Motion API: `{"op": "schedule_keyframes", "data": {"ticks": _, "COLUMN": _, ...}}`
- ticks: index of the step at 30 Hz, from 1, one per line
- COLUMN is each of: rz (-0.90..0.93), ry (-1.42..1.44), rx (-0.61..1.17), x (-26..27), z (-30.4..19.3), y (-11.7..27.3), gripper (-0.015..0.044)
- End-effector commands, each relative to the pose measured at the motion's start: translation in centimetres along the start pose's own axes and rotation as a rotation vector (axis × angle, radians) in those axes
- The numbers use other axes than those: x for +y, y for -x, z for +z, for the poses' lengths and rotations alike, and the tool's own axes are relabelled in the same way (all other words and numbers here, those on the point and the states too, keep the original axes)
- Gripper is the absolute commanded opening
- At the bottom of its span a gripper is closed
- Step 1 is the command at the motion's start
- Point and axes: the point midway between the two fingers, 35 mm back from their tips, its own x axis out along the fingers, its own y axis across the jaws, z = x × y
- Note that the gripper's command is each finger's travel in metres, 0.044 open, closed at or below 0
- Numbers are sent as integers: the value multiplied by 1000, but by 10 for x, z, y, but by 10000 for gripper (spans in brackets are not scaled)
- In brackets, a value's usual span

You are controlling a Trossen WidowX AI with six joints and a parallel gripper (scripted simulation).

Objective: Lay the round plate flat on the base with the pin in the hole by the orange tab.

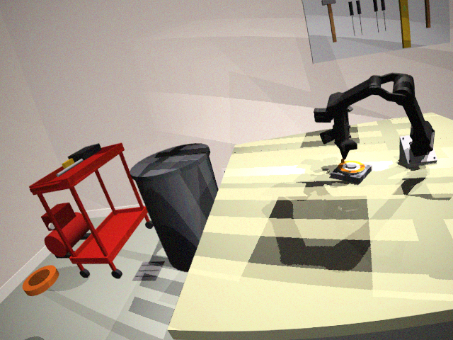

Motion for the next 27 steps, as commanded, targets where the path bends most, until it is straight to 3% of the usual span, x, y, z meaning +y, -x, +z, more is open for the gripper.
{"op": "schedule_keyframes", "data": {"ticks": 1, "rz": 6, "ry": -4, "rx": 2, "x": 1, "z": 4, "y": -1, "gripper": 0}}
{"op": "schedule_keyframes", "data": {"ticks": 18, "rz": 6, "ry": -4, "rx": 2, "x": 7, "z": 15, "y": -2, "gripper": 0}}
{"op": "schedule_keyframes", "data": {"ticks": 27, "rz": 4, "ry": -4, "rx": 2, "x": 8, "z": 12, "y": 40, "gripper": 0}}
